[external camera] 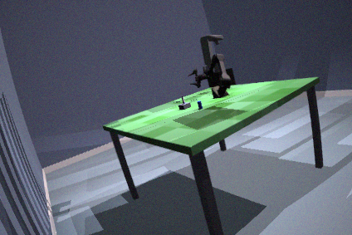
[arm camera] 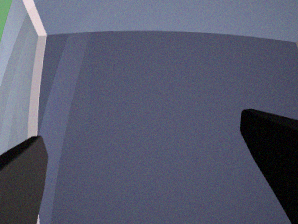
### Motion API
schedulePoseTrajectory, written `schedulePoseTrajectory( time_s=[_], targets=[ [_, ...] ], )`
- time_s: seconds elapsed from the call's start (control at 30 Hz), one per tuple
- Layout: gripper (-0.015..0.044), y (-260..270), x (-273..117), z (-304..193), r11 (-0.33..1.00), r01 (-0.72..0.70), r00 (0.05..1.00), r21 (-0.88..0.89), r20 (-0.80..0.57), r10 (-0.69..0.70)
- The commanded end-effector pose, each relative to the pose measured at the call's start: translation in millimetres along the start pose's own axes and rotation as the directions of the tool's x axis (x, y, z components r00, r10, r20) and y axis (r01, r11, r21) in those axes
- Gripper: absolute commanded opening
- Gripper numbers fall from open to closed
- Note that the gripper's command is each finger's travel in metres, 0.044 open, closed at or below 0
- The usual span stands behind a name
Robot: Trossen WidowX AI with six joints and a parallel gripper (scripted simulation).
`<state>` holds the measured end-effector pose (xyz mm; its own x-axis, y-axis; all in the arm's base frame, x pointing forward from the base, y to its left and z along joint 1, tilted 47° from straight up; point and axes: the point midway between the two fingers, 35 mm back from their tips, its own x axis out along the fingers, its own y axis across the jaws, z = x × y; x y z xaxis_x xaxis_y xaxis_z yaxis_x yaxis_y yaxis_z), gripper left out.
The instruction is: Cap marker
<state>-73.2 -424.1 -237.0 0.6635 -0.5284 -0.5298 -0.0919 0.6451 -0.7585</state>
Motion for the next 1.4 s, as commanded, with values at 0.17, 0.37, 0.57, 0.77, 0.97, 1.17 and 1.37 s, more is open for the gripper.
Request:
schedulePoseTrajectory(
  time_s=[0.17,0.37,0.57,0.77,0.97,1.17,1.37],
  targets=[
    [0.0243,-28,25,33,0.996,-0.067,0.994,0.051,0.086,0.063],
    [0.0243,-74,65,108,0.967,-0.222,0.955,0.126,0.226,0.189],
    [0.0243,-108,92,194,0.892,-0.405,0.885,0.201,0.333,0.327],
    [0.0243,-127,101,286,0.766,-0.588,0.788,0.260,0.402,0.467],
    [0.0243,-134,93,380,0.606,-0.737,0.671,0.299,0.434,0.601],
    [0.0243,-130,66,471,0.421,-0.844,0.534,0.333,0.437,0.724],
    [0.0243,-118,21,555,0.236,-0.896,0.387,0.375,0.402,0.829]
  ],
)
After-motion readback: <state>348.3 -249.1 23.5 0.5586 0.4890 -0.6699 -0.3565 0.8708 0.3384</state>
